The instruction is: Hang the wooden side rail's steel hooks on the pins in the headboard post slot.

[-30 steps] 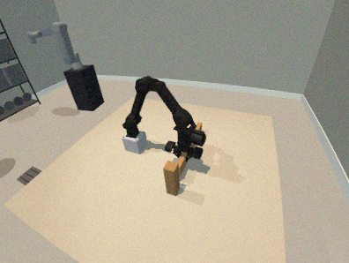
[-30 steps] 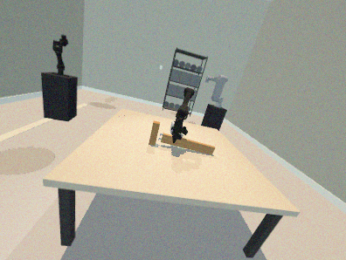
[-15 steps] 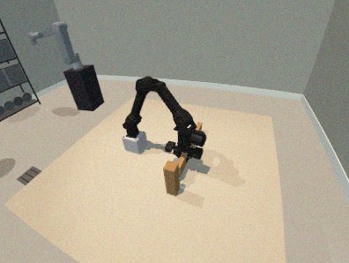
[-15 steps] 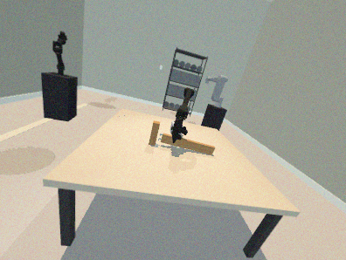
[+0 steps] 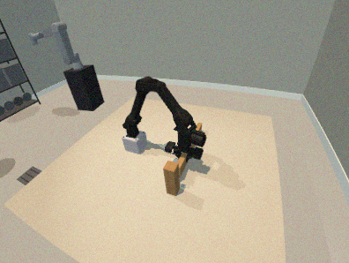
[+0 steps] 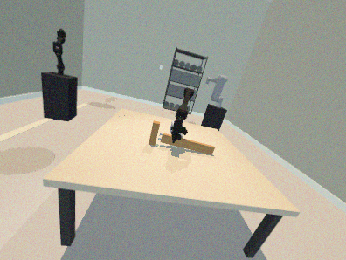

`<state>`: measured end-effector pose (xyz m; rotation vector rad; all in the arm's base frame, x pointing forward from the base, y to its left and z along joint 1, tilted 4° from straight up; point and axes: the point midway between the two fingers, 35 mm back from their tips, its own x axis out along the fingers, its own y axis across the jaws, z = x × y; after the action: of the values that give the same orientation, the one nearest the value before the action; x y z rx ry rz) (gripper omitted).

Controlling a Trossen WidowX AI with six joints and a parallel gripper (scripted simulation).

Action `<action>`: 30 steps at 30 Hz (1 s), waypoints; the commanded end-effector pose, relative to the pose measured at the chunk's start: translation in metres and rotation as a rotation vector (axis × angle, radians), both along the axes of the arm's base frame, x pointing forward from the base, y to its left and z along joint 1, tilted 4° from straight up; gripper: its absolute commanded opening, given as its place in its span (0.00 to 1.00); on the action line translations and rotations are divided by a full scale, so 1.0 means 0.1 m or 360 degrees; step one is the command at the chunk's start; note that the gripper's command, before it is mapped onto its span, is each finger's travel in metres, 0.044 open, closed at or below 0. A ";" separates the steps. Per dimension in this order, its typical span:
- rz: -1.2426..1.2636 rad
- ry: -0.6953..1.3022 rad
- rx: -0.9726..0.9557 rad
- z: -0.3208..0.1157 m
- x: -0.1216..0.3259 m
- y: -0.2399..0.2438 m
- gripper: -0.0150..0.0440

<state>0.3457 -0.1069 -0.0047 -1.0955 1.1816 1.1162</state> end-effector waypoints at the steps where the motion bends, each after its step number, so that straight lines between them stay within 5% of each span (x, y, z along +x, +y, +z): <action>1: -0.0001 -0.0018 -0.0008 0.02 0.03 -0.04 0.25; 30: -0.0001 -0.0017 -0.0009 0.00 -0.01 -0.06 0.25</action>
<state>0.3453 -0.1101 -0.0058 -1.0983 1.1755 1.1115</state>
